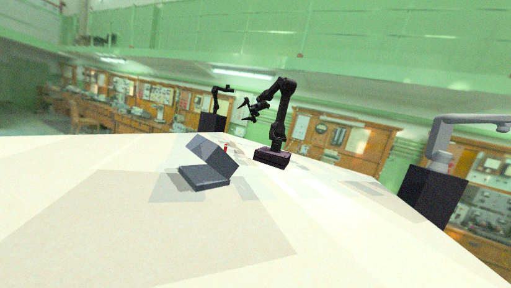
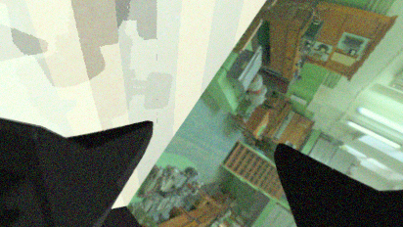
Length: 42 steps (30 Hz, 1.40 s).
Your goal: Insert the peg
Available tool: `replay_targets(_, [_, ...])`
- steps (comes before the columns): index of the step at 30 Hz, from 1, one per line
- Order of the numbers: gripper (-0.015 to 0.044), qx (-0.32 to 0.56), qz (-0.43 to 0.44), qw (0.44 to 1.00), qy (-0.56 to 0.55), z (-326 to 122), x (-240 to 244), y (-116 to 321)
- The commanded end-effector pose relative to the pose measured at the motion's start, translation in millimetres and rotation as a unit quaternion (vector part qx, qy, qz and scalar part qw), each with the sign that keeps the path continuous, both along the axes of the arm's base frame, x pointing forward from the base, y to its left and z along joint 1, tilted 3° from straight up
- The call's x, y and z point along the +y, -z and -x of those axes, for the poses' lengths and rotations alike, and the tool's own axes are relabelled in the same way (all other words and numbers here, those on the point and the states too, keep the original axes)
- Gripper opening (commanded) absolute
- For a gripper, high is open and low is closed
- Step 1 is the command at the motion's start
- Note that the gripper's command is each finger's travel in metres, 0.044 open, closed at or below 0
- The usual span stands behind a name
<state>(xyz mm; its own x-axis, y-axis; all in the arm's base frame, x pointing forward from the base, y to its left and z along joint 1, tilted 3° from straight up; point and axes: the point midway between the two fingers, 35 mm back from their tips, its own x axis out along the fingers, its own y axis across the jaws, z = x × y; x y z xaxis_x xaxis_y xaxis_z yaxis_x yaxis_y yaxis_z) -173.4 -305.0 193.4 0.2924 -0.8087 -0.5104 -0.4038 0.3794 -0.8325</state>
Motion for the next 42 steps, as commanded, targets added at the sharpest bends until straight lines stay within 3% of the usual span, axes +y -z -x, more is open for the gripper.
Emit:
replay_targets(1, [0.0426, 0.000, 0.000, 1.000, -0.001, -0.8, -0.2, 0.0])
replay_targets(42, [0.0440, -0.065, -0.144, 0.980, -0.123, -151.5, -40.2, 30.0])
